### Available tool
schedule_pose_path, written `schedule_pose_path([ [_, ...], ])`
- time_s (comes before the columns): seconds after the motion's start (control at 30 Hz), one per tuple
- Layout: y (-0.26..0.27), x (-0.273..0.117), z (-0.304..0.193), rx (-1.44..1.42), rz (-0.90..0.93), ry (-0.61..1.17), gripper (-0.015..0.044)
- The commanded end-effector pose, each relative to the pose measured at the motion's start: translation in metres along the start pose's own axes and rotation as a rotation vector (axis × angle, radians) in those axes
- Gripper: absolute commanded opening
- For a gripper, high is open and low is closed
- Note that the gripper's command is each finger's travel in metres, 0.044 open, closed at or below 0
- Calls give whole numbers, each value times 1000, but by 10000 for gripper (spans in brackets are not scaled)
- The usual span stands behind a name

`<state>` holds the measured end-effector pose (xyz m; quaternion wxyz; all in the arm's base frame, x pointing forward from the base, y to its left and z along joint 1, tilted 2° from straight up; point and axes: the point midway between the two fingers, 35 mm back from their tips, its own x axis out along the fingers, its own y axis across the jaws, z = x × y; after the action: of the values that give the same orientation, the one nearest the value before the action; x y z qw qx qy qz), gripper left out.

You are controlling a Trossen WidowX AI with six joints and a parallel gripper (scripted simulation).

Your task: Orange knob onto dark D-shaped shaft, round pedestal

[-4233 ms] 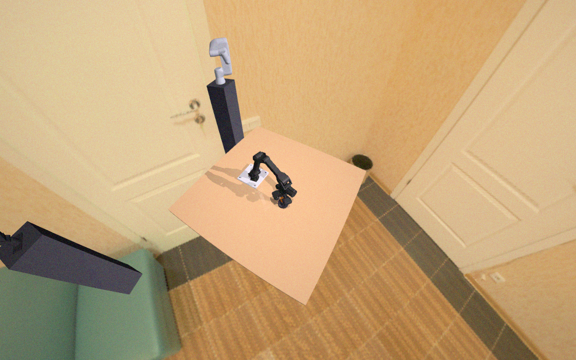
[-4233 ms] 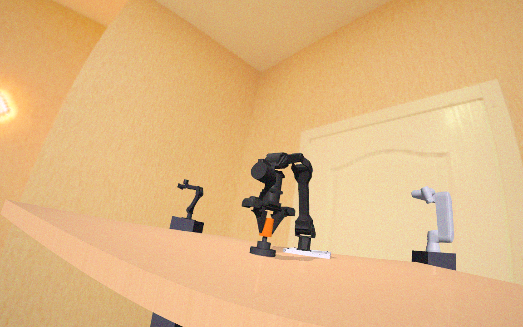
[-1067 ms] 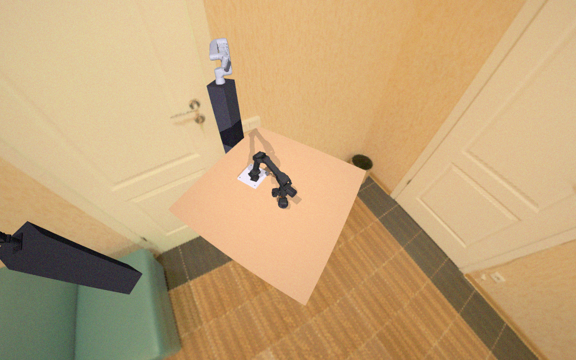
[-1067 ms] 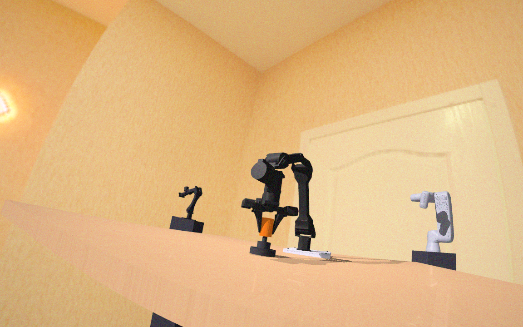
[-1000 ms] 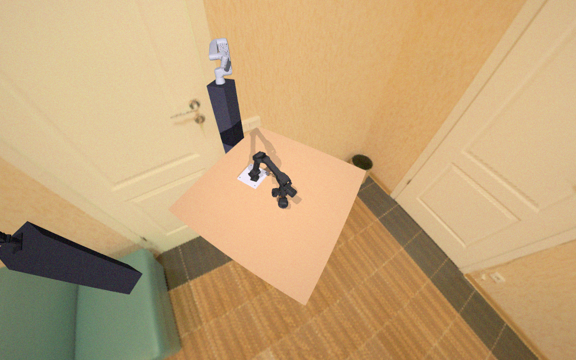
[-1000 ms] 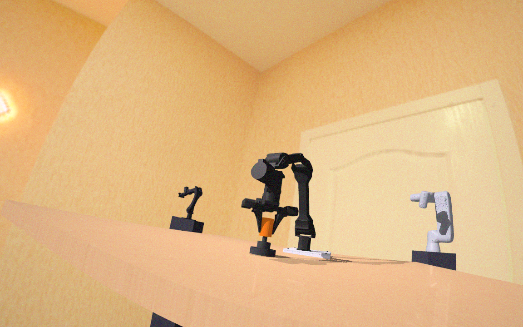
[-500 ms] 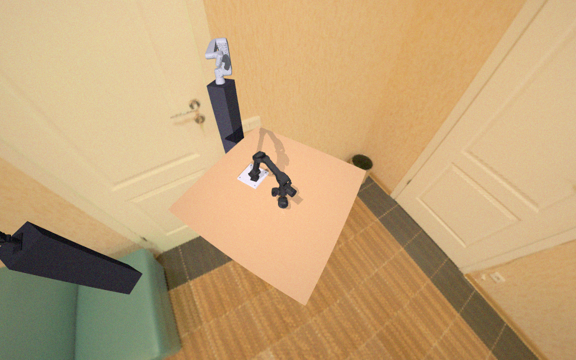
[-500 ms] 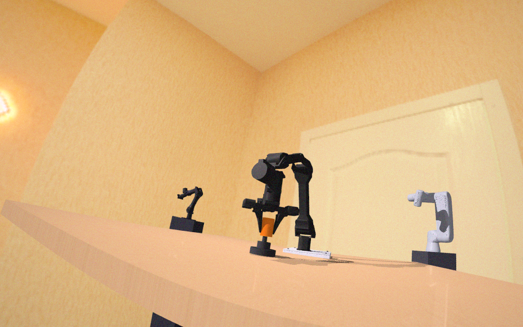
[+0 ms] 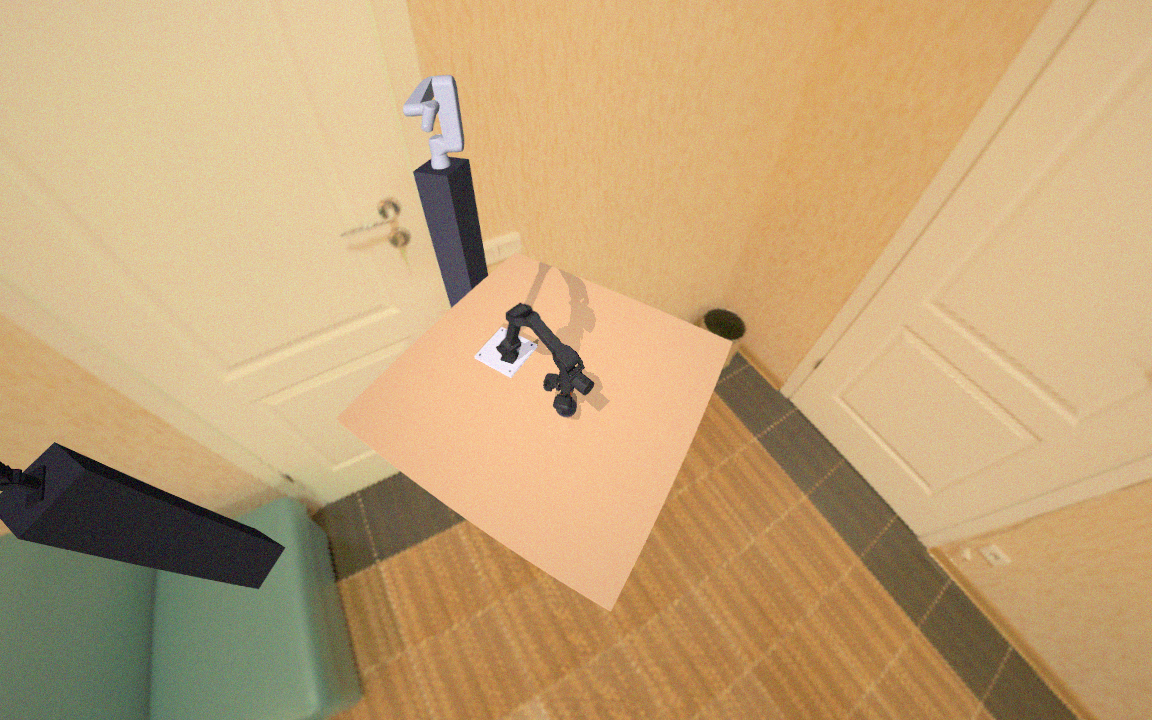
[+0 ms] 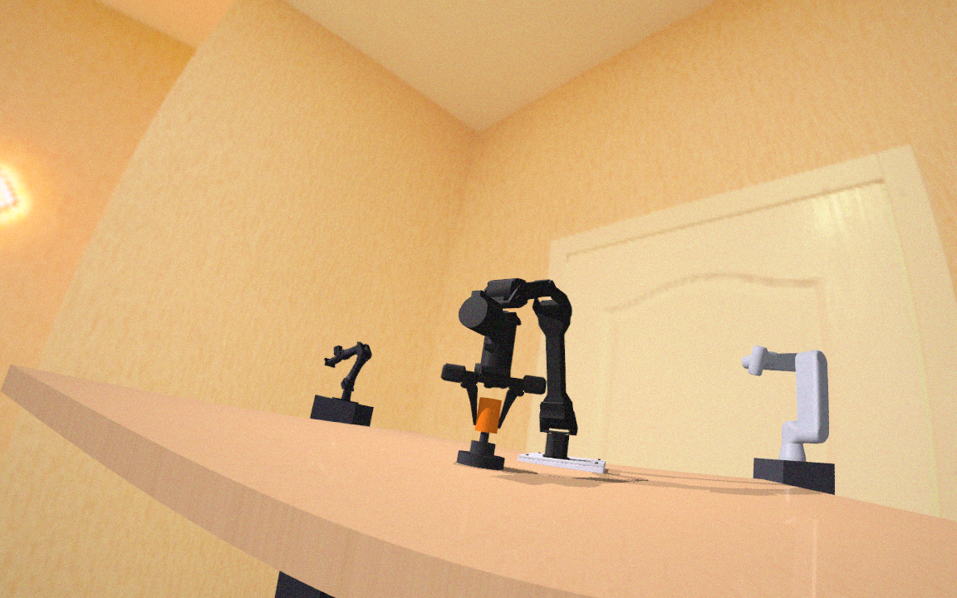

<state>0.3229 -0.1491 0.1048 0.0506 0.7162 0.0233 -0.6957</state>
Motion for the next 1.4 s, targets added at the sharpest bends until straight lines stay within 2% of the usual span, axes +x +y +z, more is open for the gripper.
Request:
schedule_pose_path([
  [0.0,2,-3,-2,8,6,10,0],
  [0.77,-2,-3,2,8,5,10,0],
  [1.0,-2,-5,2,207,4,10,0],
  [1.37,1,-2,-1,218,5,10,0],
])
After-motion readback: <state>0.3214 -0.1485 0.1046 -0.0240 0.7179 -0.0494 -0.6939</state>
